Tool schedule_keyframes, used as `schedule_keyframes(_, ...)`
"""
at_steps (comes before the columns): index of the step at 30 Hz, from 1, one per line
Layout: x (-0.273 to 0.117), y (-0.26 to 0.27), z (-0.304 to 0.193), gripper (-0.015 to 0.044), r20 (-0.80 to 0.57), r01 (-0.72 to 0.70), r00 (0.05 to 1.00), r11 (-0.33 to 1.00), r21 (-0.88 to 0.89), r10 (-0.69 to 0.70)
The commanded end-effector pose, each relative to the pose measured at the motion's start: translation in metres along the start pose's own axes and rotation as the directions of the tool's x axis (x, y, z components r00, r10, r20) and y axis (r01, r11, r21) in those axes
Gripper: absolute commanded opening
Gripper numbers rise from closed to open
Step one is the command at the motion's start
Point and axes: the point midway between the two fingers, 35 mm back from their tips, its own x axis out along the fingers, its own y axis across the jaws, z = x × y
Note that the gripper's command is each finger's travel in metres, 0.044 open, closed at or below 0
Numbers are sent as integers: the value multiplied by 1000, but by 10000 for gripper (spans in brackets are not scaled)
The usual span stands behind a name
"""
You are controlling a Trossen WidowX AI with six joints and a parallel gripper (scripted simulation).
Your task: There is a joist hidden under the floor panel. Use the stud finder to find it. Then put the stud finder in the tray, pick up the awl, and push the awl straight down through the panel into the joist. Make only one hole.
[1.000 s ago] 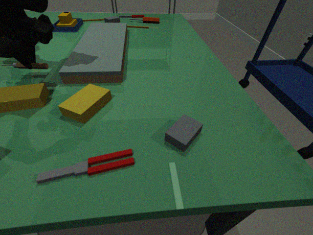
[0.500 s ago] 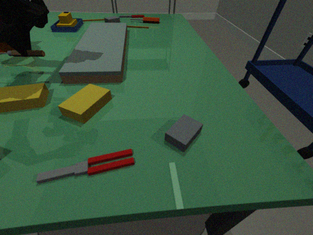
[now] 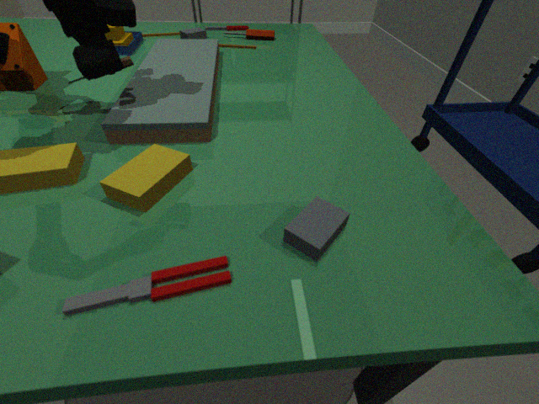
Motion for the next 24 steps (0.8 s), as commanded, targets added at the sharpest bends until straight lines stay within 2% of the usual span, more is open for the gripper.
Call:
schedule_keyframes(1,9,24,33,0,78,-118,988,978,-170,133)
schedule_keyframes(7,20,60,72,0,163,-227,936,887,-403,313)
schedule_keyframes(12,24,87,100,0,221,-256,863,771,-583,454)
schedule_keyframes(18,26,118,130,0,276,-215,745,610,-762,607)
schedule_keyframes(24,23,148,155,0,310,-99,597,452,-887,739)
